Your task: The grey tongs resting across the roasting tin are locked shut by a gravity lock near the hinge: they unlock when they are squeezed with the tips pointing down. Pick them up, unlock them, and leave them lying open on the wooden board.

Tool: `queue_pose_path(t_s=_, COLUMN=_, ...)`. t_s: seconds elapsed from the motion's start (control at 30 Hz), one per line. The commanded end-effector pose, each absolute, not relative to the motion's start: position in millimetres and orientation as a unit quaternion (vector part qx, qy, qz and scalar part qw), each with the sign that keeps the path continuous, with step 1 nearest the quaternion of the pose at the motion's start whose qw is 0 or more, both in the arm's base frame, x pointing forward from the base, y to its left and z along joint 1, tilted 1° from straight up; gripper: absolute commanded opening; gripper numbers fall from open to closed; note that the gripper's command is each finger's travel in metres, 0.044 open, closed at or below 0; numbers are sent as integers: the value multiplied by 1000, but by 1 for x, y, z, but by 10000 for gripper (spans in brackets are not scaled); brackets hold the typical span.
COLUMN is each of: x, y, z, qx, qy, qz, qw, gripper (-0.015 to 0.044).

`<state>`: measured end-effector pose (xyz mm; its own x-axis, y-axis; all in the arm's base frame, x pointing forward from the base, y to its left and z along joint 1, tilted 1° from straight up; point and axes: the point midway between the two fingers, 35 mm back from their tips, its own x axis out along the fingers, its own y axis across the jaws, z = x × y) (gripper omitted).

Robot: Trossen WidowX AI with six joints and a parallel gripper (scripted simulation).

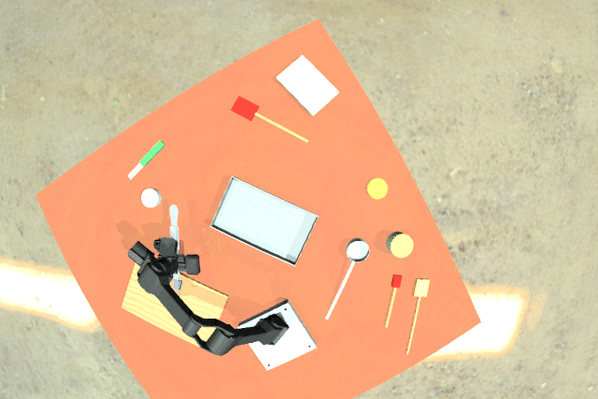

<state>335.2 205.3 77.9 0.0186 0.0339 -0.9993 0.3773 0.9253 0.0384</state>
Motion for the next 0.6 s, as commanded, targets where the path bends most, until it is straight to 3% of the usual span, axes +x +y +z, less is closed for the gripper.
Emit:
queue_pose_path(t_s=0.0, x=335, y=212, z=80, qx=104, qy=694, qz=-76, qw=708, gripper=-150)
queue_pose_path(t_s=0.57, x=320, y=242, z=81, qx=-136, qy=680, qz=160, qw=703, gripper=-150)
